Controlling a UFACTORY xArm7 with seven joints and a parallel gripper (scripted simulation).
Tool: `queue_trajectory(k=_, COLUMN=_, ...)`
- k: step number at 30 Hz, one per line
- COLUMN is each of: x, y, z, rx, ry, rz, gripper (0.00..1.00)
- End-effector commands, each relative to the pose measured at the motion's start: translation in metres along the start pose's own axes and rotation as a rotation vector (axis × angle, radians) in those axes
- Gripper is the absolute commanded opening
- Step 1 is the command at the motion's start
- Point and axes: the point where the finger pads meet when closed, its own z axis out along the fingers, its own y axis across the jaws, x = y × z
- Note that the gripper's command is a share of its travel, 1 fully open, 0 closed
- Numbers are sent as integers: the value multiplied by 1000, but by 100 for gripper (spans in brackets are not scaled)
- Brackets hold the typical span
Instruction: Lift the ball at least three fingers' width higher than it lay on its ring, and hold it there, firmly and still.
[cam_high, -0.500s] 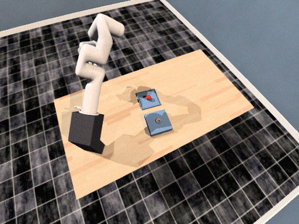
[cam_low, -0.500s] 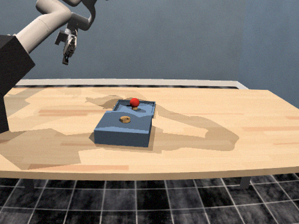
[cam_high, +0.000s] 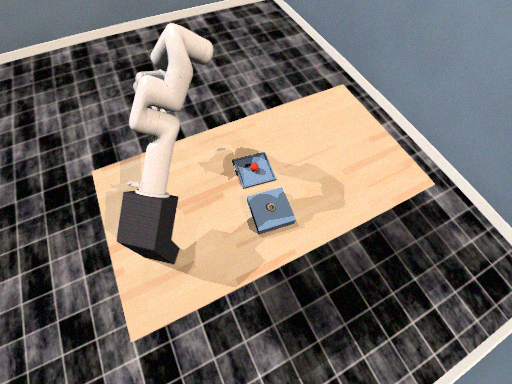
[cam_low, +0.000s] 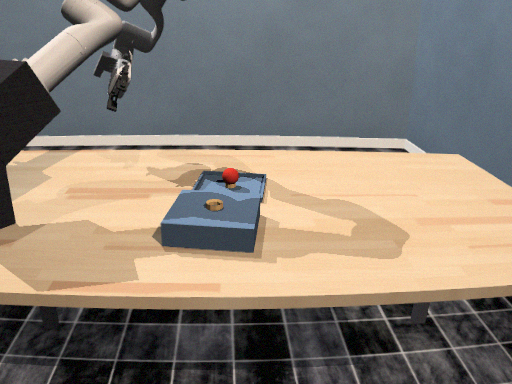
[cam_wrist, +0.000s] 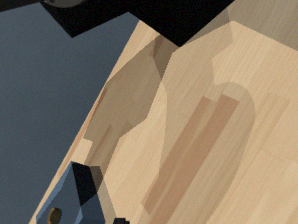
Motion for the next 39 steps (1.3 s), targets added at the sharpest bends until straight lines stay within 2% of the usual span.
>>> queue_trajectory(k=1, x=0, y=0, z=-1, rx=-2, ry=-1, rz=0, gripper=100)
queue_trajectory(k=6, x=-3, y=-2, z=1, rx=-11, ry=6, rz=19, gripper=100)
queue_trajectory(k=10, x=-17, y=-13, z=15, rx=-61, ry=49, rz=126, gripper=100)
queue_trajectory(k=14, x=-44, y=-36, z=45, rx=-166, ry=130, rz=340, gripper=100)
queue_trajectory(k=17, x=-69, y=-57, z=70, rx=-212, ry=176, rz=455, gripper=100)
queue_trajectory(k=19, x=-69, y=-57, z=70, rx=-212, ry=176, rz=455, gripper=100)
queue_trajectory(k=20, x=-88, y=-74, z=90, rx=-265, ry=224, rz=579, gripper=100)
queue_trajectory(k=34, x=-174, y=-158, z=183, rx=-490, ry=440, rz=1163, gripper=100)
queue_trajectory(k=36, x=-174, y=-158, z=183, rx=-490, ry=440, rz=1163, gripper=100)
queue_trajectory(k=37, x=-193, y=-177, z=203, rx=-544, ry=483, rz=1292, gripper=100)
queue_trajectory(k=39, x=-203, y=-187, z=214, rx=-572, ry=505, rz=1362, gripper=100)
